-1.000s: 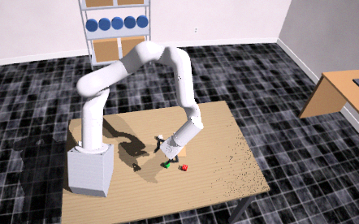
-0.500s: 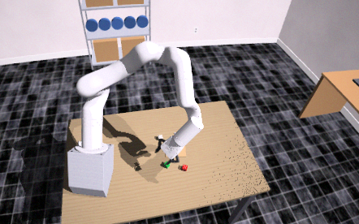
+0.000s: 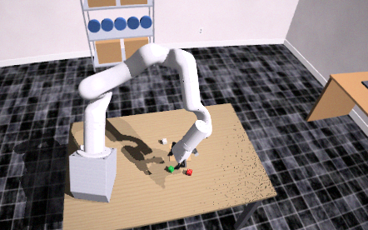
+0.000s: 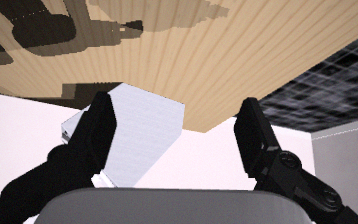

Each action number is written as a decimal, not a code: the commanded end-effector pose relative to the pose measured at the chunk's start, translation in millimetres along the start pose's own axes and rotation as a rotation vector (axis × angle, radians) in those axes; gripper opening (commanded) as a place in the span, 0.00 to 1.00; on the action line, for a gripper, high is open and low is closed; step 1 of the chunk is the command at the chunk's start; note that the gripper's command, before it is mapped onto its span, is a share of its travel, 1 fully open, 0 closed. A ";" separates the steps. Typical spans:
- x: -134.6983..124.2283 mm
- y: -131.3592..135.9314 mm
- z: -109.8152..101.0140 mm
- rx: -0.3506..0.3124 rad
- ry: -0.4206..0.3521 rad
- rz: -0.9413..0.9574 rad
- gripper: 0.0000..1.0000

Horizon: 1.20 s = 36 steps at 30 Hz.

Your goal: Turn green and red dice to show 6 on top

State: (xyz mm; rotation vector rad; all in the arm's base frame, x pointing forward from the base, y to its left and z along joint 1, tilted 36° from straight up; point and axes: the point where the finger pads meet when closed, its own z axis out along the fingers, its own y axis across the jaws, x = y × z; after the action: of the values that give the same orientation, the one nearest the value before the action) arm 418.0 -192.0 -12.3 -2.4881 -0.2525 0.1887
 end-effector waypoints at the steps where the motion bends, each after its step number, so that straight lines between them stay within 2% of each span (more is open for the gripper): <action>1: 18.6 2.2 -1.2 -0.004 0.065 0.135 1.00; 10: 52.2 8.6 -6.3 0.012 0.187 0.393 1.00; 13: 53.2 8.8 -6.5 0.013 0.191 0.401 1.00; 14: 64.5 11.7 -9.1 0.024 0.233 0.491 1.00; 17: 69.2 13.0 -10.3 0.029 0.250 0.529 1.00; 27: 102.9 24.8 -21.4 0.082 0.379 0.816 1.00; 30: 105.1 25.7 -22.2 0.086 0.388 0.835 1.00; 32: 115.5 30.3 -26.7 0.110 0.429 0.931 1.00; 36: 121.0 33.0 -29.3 0.124 0.452 0.983 1.00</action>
State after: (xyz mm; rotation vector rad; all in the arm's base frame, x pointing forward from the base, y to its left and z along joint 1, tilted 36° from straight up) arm 534.7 -203.7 -18.2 -2.2930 1.0215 0.0397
